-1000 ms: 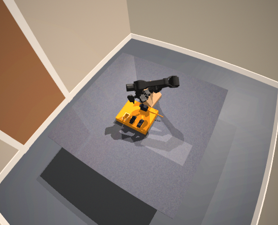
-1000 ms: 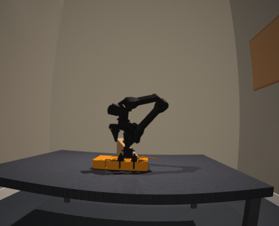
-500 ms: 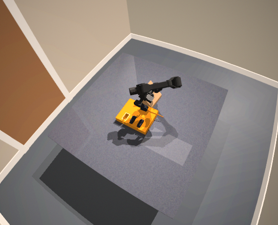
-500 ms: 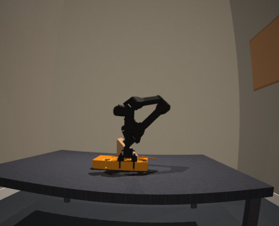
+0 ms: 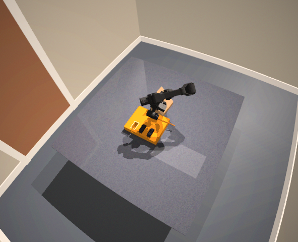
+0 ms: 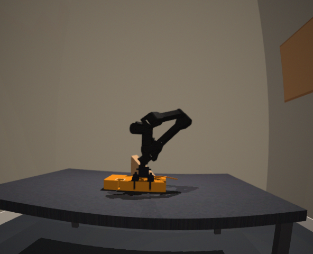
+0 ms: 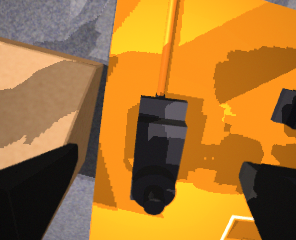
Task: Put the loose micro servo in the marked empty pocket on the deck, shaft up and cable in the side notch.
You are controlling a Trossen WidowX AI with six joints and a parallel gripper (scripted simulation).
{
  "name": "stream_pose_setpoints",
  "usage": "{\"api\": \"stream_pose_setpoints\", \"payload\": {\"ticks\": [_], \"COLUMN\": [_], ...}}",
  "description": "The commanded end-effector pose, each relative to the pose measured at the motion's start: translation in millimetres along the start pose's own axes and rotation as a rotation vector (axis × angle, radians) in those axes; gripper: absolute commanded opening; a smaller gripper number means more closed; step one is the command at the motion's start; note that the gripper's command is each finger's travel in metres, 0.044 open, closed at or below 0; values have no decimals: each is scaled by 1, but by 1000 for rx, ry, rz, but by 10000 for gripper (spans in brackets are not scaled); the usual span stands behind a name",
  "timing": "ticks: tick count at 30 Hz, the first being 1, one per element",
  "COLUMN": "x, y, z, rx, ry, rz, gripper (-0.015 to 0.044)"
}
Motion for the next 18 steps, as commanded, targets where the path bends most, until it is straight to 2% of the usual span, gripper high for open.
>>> {"api": "stream_pose_setpoints", "payload": {"ticks": [1, 17, 18], "x": [8, 28, 28], "y": [0, 0, 0], "z": [1, 1, 1], "rx": [2, 2, 2], "ry": [-3, -4, -4], "rz": [-3, -4, -4], "gripper": [440, 440, 414]}}
Point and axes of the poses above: the point midway between the two fingers, 35 mm back from their tips, its own x axis out along the fingers, its own y axis across the jaws, z = x × y, the point moved 8 cm from there along -x, back along the fingers, and after that the axes turned 13 degrees about -x, right-handed, at the moved point
